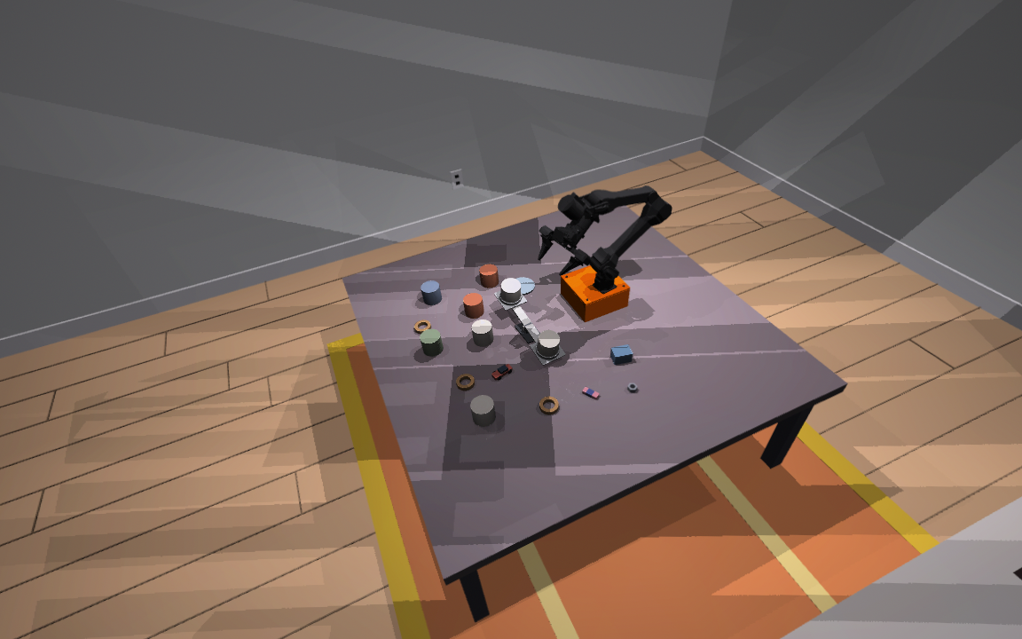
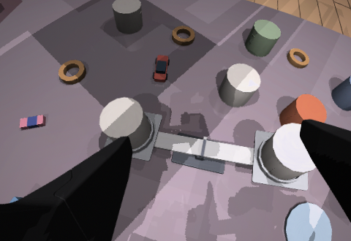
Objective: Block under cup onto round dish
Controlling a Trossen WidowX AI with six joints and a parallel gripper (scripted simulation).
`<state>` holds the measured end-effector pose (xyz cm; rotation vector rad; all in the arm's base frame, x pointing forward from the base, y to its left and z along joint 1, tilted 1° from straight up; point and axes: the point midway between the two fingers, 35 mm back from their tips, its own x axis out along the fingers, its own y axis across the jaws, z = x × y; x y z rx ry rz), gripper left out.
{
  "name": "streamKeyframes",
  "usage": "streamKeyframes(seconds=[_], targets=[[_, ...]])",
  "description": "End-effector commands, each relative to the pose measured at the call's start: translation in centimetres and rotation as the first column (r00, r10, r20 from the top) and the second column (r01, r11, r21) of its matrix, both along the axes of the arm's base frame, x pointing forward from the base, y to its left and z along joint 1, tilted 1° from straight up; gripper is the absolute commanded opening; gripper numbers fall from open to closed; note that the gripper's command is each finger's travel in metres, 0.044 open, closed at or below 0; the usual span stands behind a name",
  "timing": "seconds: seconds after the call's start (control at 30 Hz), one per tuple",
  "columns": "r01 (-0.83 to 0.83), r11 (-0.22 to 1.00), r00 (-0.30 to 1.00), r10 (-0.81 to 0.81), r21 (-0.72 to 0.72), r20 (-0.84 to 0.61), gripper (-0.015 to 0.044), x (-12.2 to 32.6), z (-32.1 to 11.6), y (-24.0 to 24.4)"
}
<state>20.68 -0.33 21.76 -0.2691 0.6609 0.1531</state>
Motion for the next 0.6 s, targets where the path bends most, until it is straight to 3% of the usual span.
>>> streamKeyframes(seconds=[0.0,0.2,0.57], targets=[[0.13,0.989,0.991,-0.126,0.077,-0.052,0.044,-1.1,-2.0,-1.3],[0.286,0.946,0.956,-0.27,0.152,-0.118,0.044,-2.3,-4.1,-2.7],[0.356,0.906,0.929,-0.319,0.228,-0.186,0.044,-1.5,-4.1,-2.4]])
